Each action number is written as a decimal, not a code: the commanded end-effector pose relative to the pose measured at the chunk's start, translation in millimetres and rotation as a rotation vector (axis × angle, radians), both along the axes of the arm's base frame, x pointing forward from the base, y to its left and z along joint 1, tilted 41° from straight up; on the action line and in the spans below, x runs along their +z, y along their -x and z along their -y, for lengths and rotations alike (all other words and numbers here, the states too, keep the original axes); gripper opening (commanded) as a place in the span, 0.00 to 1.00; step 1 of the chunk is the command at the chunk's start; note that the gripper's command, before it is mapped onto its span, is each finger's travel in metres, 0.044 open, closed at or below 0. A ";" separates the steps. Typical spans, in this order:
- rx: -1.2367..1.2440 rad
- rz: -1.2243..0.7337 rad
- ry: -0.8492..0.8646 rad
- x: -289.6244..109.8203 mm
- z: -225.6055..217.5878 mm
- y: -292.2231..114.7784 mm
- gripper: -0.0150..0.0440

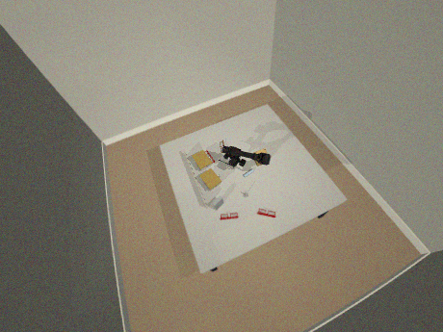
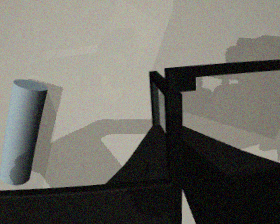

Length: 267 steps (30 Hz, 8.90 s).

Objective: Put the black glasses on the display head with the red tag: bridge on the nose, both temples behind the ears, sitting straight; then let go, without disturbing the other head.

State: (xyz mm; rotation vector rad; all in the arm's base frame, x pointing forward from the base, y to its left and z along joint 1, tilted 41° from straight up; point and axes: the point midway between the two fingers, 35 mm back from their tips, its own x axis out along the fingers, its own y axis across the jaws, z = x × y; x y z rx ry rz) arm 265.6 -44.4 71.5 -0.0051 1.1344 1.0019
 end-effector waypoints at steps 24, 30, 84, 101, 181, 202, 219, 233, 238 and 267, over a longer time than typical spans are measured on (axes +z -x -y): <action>0.805 0.630 0.117 -5.9 -8.3 -5.0 0.25; 0.942 0.672 0.024 -10.4 -12.8 0.5 0.25; 0.874 0.780 0.047 -27.1 -40.3 -11.3 0.25; 0.883 0.772 0.044 -22.4 -45.9 -32.1 0.25; 0.877 0.783 0.047 -1.4 -71.5 -125.6 0.25; 0.877 0.784 0.047 1.3 -75.0 -137.9 0.25; 0.877 0.784 0.047 -0.4 -76.4 -137.7 0.25; 0.877 0.784 0.047 -0.4 -76.5 -137.6 0.25; 0.877 0.784 0.047 -0.4 -76.5 -137.6 0.25; 0.877 0.784 0.047 -0.4 -76.5 -137.6 0.25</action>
